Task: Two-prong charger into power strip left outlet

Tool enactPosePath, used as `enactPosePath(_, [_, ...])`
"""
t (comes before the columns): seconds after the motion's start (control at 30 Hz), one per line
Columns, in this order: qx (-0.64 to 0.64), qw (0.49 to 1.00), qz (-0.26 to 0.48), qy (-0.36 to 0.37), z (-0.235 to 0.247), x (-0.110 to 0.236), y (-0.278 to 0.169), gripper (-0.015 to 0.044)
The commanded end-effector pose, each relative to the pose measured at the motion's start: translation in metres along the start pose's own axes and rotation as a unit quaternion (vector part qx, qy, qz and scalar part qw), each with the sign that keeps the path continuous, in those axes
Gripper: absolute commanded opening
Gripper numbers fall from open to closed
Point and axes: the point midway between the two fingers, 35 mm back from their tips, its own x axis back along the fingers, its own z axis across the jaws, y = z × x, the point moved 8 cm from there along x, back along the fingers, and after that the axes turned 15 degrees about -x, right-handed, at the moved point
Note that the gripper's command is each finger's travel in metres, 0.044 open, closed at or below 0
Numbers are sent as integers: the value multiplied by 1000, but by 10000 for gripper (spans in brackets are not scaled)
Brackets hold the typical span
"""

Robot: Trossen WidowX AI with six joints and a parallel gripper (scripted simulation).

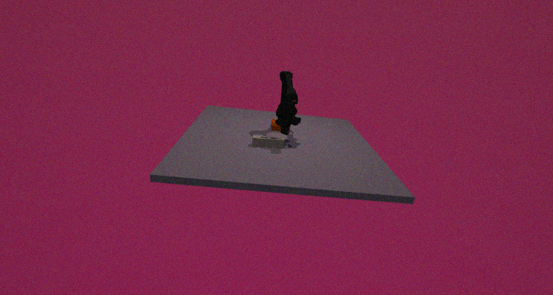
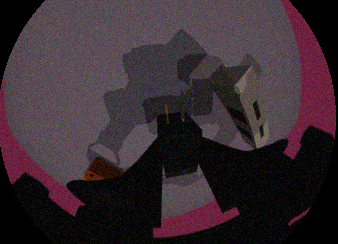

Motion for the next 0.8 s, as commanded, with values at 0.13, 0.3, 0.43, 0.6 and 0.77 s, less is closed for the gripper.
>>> enactPosePath(0.13, [-43, 999, 0, 5, -8, -3, -4, 0])
enactPosePath(0.3, [-85, 996, 1, 8, -15, -8, -9, 0])
enactPosePath(0.43, [-120, 993, 2, 10, -21, -12, -12, 0])
enactPosePath(0.6, [-162, 987, 3, 12, -28, -18, -17, 0])
enactPosePath(0.77, [-204, 979, 4, 15, -35, -23, -22, 0])
